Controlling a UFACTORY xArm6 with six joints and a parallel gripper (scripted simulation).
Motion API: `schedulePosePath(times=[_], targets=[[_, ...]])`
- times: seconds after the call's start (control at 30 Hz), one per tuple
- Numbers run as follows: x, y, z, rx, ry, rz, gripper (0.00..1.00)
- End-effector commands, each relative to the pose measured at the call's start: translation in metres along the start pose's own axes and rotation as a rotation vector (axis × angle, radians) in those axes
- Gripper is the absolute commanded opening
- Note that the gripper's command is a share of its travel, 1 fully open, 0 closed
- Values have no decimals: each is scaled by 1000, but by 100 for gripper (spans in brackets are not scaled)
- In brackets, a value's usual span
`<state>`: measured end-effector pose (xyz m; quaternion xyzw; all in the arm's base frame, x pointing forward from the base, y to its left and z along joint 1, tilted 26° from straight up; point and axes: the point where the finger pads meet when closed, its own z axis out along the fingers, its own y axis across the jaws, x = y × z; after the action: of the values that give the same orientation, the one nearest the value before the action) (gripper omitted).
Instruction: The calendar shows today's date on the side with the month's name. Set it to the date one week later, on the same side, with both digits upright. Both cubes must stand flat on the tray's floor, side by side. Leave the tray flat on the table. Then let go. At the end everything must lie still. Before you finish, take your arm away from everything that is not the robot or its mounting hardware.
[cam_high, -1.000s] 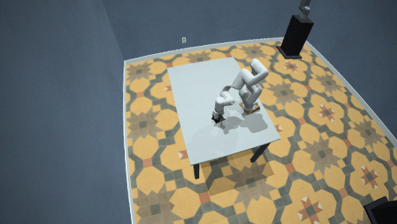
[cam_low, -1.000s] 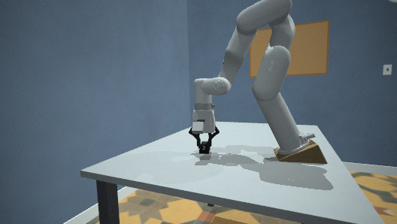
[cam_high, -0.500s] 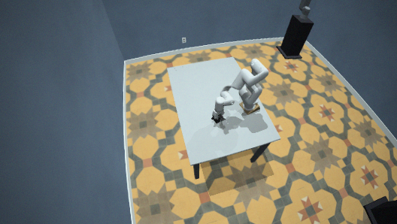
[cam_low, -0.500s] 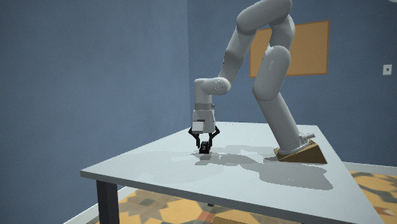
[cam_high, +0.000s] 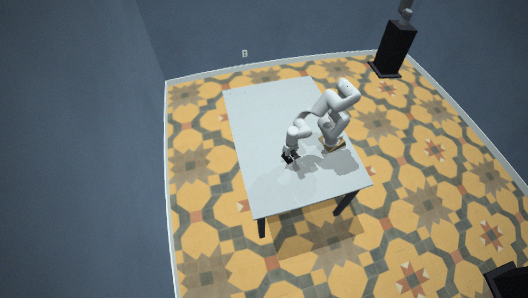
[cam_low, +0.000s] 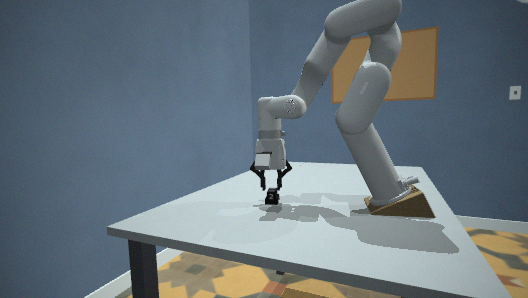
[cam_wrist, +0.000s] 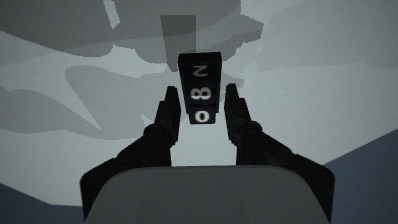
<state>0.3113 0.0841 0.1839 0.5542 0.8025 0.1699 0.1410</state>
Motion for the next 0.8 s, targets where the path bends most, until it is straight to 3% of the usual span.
schedulePosePath(times=[0.0, 0.17, 0.53, 0.57, 0.77], targets=[[0, 0, -24, -3, 0, 0, 47], [0, 0, -50, -3, 0, 0, 47], [0, 0, -67, -3, 0, 0, 47], [0, 0, -67, -3, 0, 0, 100], [0, 0, -67, -3, 0, 0, 100]])
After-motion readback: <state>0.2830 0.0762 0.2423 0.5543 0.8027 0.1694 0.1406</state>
